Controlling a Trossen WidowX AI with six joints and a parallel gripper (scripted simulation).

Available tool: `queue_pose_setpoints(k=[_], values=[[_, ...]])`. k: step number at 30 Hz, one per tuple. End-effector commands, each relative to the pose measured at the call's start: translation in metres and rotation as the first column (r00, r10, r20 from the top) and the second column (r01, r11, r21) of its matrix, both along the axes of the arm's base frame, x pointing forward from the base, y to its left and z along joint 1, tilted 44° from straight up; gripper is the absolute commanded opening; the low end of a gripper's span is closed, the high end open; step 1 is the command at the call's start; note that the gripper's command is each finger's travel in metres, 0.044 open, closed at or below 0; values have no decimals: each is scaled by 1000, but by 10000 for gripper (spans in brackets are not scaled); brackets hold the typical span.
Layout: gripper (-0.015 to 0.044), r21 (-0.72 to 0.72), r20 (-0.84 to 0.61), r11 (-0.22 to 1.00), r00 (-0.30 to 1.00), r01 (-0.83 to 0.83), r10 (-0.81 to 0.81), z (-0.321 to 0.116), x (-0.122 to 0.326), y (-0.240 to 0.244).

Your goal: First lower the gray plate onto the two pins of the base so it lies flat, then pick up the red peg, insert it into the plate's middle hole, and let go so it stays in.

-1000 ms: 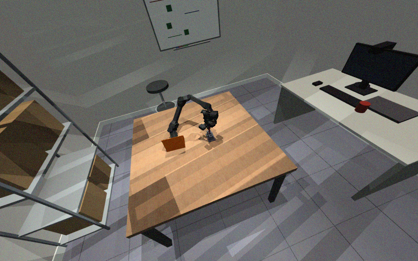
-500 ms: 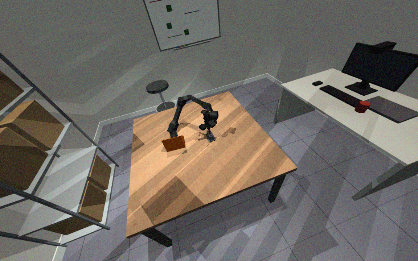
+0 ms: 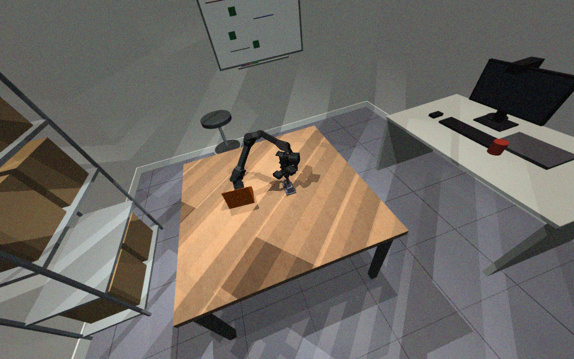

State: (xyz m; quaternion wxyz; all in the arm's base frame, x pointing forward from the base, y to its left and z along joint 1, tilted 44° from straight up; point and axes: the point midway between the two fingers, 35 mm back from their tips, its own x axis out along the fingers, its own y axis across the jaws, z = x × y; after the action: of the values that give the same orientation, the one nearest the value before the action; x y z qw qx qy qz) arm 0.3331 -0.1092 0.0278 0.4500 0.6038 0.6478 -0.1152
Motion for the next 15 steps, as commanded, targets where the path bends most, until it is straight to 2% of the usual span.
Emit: queue_pose_setpoints(k=[1,15], values=[[0,0,0,1000,1000,0,0,-1,0,-1],[0,-2,2,1000,1000,-1,1,-5,1,2]])
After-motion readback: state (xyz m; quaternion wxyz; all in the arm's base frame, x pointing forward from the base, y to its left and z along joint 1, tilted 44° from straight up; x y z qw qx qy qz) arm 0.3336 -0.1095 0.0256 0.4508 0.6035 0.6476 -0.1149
